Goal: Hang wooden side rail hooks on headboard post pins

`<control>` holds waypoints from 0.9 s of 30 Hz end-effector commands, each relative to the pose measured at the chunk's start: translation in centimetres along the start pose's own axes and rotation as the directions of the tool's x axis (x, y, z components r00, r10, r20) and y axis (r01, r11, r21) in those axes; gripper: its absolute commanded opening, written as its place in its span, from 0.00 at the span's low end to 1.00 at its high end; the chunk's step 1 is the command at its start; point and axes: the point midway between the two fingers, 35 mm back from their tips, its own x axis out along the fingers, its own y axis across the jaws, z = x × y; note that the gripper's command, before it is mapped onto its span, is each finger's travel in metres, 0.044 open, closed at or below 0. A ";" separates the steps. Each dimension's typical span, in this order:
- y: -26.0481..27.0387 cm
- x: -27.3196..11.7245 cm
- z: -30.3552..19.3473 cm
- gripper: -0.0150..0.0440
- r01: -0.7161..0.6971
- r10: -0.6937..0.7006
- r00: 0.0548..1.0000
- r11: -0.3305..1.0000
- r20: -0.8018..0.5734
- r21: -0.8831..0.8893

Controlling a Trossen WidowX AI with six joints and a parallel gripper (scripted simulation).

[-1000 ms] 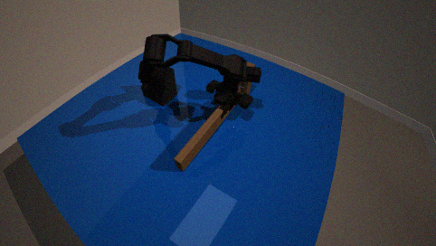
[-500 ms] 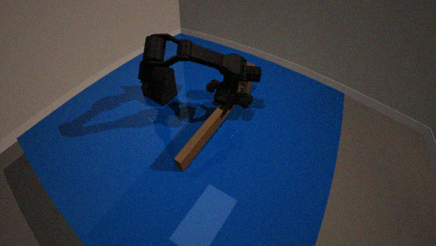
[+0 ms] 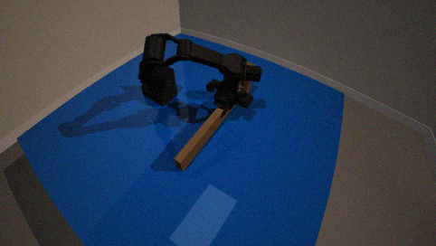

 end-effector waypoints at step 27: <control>0.5 -0.4 -0.5 0.25 -0.012 0.012 1.000 1.000 -0.002 0.005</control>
